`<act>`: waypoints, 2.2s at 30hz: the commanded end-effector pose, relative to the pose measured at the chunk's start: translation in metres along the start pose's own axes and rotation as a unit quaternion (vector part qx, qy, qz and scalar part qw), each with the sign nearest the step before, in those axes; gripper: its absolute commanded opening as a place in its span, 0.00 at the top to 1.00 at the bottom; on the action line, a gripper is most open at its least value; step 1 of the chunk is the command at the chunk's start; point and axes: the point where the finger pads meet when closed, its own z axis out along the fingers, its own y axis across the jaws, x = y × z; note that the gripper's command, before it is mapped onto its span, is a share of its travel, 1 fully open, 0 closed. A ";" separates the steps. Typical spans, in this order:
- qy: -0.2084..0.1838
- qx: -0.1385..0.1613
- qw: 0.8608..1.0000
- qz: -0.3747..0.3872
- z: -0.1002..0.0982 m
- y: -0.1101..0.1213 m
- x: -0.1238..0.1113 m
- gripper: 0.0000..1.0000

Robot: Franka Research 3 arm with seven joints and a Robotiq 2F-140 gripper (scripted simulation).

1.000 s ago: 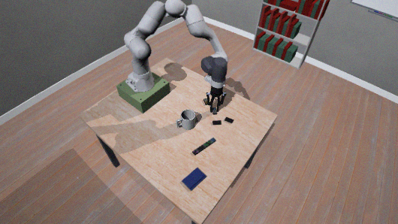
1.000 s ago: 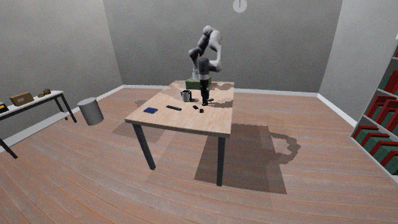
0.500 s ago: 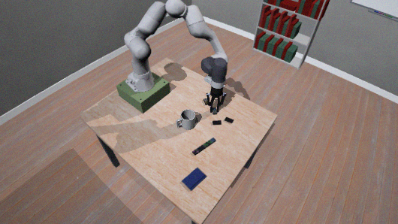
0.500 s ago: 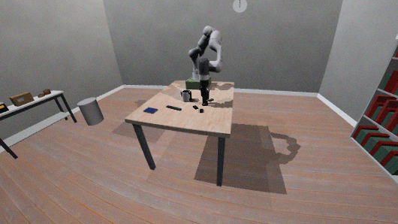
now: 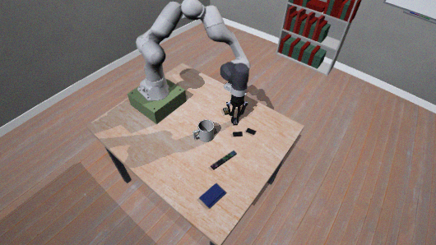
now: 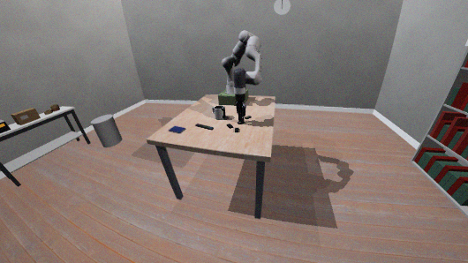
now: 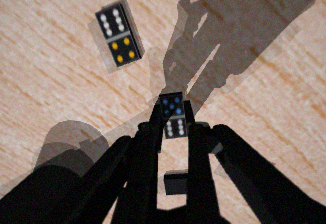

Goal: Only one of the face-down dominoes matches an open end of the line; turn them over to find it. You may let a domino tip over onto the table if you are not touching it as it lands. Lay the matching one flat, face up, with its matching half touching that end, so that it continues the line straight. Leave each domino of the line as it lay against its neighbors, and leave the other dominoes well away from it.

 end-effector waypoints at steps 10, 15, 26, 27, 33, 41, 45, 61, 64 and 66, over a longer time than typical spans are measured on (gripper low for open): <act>-0.001 -0.001 1.000 -0.002 0.000 0.001 -0.001 0.77; -0.001 -0.001 1.000 -0.002 0.000 0.001 -0.001 0.77; -0.001 -0.001 1.000 -0.002 0.000 0.001 -0.001 0.77; -0.001 -0.001 1.000 -0.002 -0.001 0.001 -0.001 0.77; -0.001 -0.001 1.000 -0.002 -0.049 0.001 -0.001 0.77; -0.001 -0.001 1.000 -0.002 -0.125 0.001 0.000 0.77; -0.001 -0.001 1.000 -0.002 -0.130 0.001 0.000 0.77; -0.011 0.003 0.966 -0.259 -0.130 0.011 -0.082 0.77; -0.018 0.005 0.956 -0.291 -0.130 0.011 -0.122 0.77; -0.025 0.006 0.951 -0.309 -0.130 0.008 -0.147 0.77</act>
